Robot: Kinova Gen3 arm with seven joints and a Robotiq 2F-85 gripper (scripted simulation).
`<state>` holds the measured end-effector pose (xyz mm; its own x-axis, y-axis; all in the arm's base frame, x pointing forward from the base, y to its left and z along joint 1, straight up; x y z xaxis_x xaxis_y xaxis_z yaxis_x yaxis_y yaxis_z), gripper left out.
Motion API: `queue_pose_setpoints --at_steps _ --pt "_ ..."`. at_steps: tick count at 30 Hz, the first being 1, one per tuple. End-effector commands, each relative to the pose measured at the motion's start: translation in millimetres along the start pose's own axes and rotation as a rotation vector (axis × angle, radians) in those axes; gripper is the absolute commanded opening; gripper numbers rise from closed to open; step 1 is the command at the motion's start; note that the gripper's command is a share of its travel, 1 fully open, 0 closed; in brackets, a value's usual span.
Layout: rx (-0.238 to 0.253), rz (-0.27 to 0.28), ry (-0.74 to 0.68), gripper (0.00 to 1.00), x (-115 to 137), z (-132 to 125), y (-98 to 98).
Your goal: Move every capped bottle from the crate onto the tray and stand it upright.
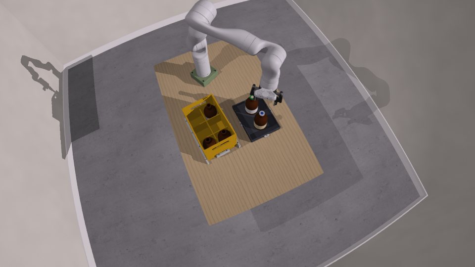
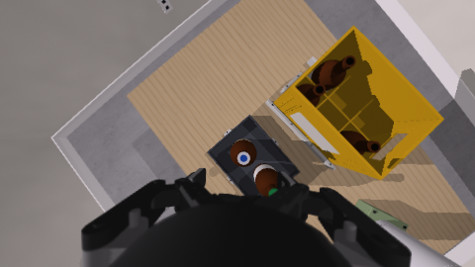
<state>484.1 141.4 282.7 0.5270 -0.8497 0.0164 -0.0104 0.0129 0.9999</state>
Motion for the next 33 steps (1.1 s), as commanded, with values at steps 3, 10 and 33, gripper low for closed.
queue_pose_setpoints --at_steps 3,10,33 --pt "0.003 0.0 0.0 1.0 -0.2 -0.4 1.8" --pt "0.003 0.0 0.0 1.0 -0.2 -0.4 1.8" --pt "0.003 0.0 0.0 1.0 -0.2 -0.4 1.8"
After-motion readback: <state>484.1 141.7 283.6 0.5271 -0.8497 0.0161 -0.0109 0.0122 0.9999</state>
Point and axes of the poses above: the point where the finger pads meet when closed, its own y axis back along the fingers, its own z axis across the jaws, x = y × z, the point moved 3 cm from there along y, back along the fingers, and after that the axes turned 14 degrees about -y, right-handed, at the moved point
